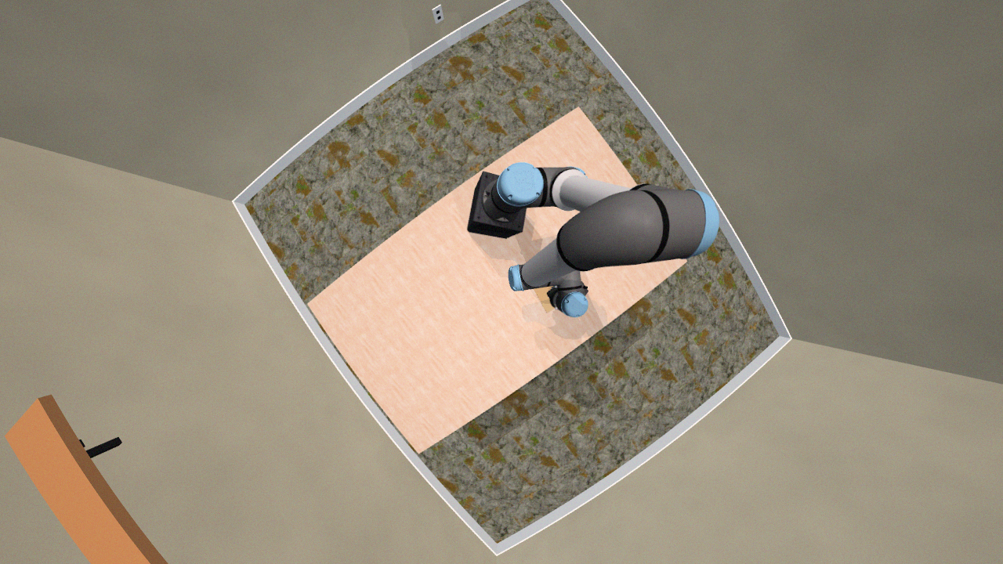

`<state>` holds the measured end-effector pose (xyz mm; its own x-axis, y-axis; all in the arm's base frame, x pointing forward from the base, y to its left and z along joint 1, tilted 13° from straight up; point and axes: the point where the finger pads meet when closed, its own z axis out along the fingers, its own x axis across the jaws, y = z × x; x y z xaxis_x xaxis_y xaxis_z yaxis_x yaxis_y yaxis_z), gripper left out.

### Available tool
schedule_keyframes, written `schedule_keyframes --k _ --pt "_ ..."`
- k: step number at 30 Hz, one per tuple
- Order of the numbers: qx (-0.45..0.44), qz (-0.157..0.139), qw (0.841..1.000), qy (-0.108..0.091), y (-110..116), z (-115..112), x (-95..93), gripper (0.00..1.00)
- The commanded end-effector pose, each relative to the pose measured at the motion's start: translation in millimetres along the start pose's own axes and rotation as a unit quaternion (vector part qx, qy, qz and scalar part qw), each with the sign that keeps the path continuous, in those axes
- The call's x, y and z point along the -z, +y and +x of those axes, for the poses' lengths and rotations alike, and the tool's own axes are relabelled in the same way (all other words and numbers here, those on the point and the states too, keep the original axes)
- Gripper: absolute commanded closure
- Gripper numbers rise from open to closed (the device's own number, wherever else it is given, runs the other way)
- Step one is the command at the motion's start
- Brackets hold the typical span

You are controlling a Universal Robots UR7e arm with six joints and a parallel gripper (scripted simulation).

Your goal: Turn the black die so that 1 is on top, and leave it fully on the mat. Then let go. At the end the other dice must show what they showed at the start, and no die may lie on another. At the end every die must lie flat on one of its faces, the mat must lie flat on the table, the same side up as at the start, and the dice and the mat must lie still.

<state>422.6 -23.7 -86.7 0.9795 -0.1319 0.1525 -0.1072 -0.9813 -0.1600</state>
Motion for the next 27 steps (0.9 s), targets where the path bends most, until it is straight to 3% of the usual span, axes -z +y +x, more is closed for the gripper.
schedule_keyframes --k 1,4,5,27 --pt "0.006 0.0 1.0 0.001 0.3 0.3 0.3 0.0" --pt "0.006 0.0 1.0 0.001 0.3 0.2 0.2 0.0" --pt "0.006 0.0 1.0 0.001 0.3 0.2 0.2 0.21" --pt "0.006 0.0 1.0 0.001 0.3 0.2 0.2 0.21"
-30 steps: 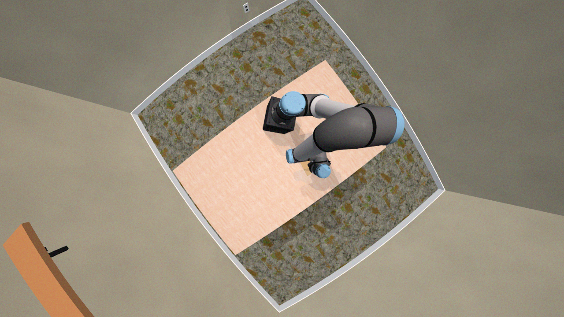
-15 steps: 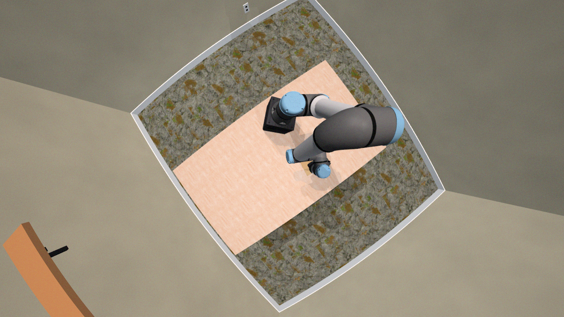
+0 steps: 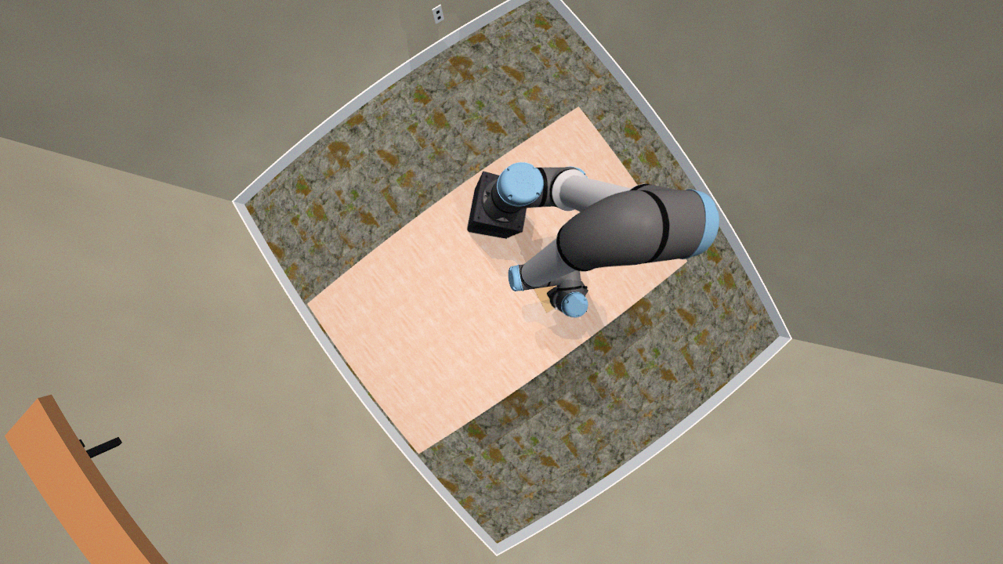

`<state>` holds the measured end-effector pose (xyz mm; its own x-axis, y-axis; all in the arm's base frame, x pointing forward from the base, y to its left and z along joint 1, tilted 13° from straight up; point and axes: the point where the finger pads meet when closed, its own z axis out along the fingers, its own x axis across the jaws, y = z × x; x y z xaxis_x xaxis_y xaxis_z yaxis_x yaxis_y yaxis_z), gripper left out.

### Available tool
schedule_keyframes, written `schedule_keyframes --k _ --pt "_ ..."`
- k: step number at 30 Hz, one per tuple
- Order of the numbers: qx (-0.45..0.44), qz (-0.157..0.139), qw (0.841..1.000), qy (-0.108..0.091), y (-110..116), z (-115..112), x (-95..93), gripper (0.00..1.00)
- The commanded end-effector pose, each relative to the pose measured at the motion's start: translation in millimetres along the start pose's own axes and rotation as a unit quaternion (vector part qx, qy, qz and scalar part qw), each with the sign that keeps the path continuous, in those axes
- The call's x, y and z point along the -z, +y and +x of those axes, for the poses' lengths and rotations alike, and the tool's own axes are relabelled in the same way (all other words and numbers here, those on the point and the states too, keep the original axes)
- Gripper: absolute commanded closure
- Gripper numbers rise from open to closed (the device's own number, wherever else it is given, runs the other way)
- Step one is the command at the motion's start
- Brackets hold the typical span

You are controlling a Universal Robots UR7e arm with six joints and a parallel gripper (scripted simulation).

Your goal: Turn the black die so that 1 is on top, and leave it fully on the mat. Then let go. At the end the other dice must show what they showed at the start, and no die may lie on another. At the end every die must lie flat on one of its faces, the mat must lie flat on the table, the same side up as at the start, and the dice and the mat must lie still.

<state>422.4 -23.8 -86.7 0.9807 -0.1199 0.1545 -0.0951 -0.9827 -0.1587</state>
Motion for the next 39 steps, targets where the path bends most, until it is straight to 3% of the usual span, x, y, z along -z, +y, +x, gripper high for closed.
schedule_keyframes --k 1,23,39 --pt "0.0 0.0 1.0 0.001 0.1 0.4 0.3 0.21" --pt "0.0 0.0 1.0 0.001 0.2 0.4 -1.5 0.21" --pt "0.0 0.0 1.0 0.001 0.4 0.3 -17.4 0.21"
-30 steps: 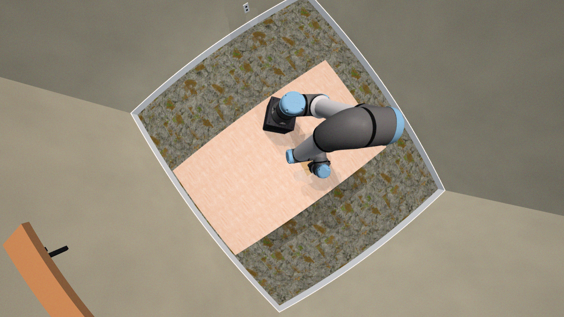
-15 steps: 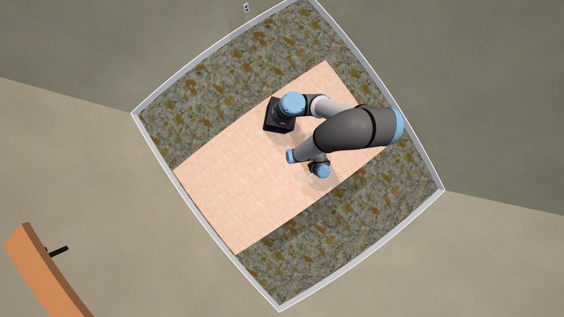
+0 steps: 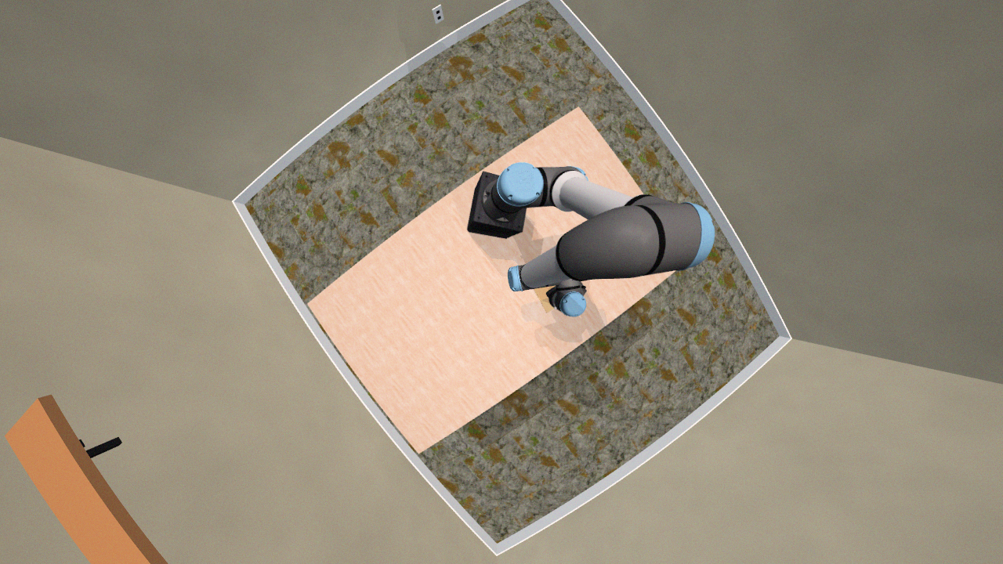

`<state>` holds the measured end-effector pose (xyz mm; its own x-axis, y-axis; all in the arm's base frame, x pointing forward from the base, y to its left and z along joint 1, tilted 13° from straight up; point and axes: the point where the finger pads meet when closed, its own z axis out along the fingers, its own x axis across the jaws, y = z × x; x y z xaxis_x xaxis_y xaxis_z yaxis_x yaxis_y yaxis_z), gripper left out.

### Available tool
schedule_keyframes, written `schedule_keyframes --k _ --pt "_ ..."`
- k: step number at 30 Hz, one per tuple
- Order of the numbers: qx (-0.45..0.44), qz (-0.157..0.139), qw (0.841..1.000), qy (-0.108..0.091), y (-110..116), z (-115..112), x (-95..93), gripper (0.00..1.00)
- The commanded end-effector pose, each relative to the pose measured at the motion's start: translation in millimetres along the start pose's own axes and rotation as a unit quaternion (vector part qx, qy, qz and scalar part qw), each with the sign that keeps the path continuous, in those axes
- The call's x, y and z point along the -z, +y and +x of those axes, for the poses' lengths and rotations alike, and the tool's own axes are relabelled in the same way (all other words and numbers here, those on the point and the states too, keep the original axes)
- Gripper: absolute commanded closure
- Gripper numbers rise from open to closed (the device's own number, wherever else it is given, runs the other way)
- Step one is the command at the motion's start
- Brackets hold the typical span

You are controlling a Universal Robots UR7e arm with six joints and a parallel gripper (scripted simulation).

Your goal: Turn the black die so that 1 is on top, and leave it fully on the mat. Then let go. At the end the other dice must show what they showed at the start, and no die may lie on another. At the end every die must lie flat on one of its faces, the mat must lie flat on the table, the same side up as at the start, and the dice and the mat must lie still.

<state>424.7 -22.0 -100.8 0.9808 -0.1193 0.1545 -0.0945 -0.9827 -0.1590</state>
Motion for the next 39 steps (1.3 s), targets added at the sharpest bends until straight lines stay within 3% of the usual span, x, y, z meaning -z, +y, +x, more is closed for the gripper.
schedule_keyframes --k 1,16,39 --pt "0.0 0.0 1.0 0.001 0.2 0.4 -3.1 0.21" --pt "0.0 0.0 1.0 0.001 0.5 0.2 -26.0 0.21" --pt "0.0 0.0 1.0 0.001 0.7 0.1 -37.0 0.21"
